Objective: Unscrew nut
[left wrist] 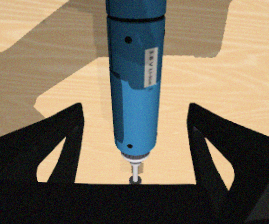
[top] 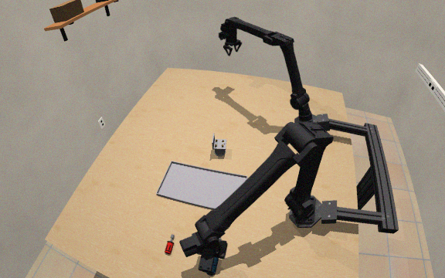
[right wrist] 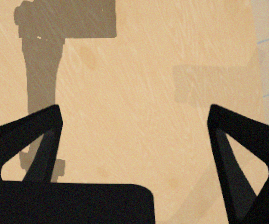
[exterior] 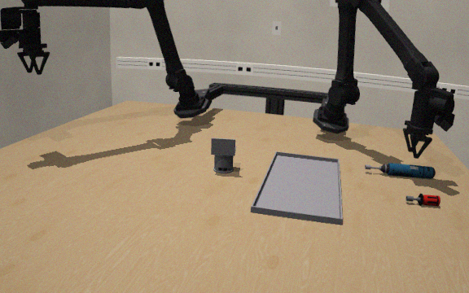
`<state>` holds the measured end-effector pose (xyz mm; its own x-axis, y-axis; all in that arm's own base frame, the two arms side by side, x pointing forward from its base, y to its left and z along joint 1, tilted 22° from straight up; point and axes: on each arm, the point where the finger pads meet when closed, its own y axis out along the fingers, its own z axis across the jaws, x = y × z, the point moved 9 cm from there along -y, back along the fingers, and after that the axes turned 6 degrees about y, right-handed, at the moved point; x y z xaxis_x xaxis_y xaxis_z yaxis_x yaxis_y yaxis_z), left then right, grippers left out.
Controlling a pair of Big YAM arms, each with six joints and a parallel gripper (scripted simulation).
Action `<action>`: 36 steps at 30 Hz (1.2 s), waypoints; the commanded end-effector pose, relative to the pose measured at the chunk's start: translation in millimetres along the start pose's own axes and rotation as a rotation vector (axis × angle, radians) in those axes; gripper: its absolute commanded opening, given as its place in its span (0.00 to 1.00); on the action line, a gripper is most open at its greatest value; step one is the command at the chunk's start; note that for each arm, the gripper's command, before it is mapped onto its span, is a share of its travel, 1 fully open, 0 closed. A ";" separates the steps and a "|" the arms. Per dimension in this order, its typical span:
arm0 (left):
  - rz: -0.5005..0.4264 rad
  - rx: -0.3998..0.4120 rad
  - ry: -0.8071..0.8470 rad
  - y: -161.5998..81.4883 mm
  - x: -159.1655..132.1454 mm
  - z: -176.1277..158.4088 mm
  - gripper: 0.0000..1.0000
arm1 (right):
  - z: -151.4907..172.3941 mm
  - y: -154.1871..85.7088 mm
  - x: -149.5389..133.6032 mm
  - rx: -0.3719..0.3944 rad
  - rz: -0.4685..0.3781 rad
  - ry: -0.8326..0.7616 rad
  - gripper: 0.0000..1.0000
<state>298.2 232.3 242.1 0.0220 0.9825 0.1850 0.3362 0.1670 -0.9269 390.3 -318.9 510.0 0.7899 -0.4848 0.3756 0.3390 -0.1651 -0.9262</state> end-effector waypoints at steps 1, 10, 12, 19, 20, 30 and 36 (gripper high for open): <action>-0.017 -0.023 0.010 -8.8 5.1 -8.4 0.65 | 0.8 -16.6 3.3 -0.006 -0.040 -0.003 0.93; -0.017 -0.023 0.010 -8.8 5.1 -8.4 0.65 | 0.8 -16.6 3.3 -0.006 -0.040 -0.003 0.86; -0.017 -0.023 0.010 -8.8 5.1 -8.4 0.65 | 0.8 -16.6 3.3 -0.006 -0.040 -0.003 0.86; -0.017 -0.023 0.010 -8.8 5.1 -8.4 0.65 | 0.8 -16.6 3.3 -0.006 -0.040 -0.003 0.86; -0.017 -0.023 0.010 -8.8 5.1 -8.4 0.65 | 0.8 -16.6 3.3 -0.006 -0.040 -0.003 0.86; -0.017 -0.023 0.010 -8.8 5.1 -8.4 0.65 | 28.9 -5.4 -1.3 0.029 -0.081 -0.076 0.86; -0.017 -0.023 0.010 -8.8 5.1 -8.4 0.65 | 59.2 26.9 4.1 0.073 -0.114 -0.149 0.86</action>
<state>298.2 232.3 242.1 0.0220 0.9825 0.1849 0.3361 0.1669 -0.9269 421.4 -286.9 490.2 0.8053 -0.3846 0.4511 0.4284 -0.1485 -0.8913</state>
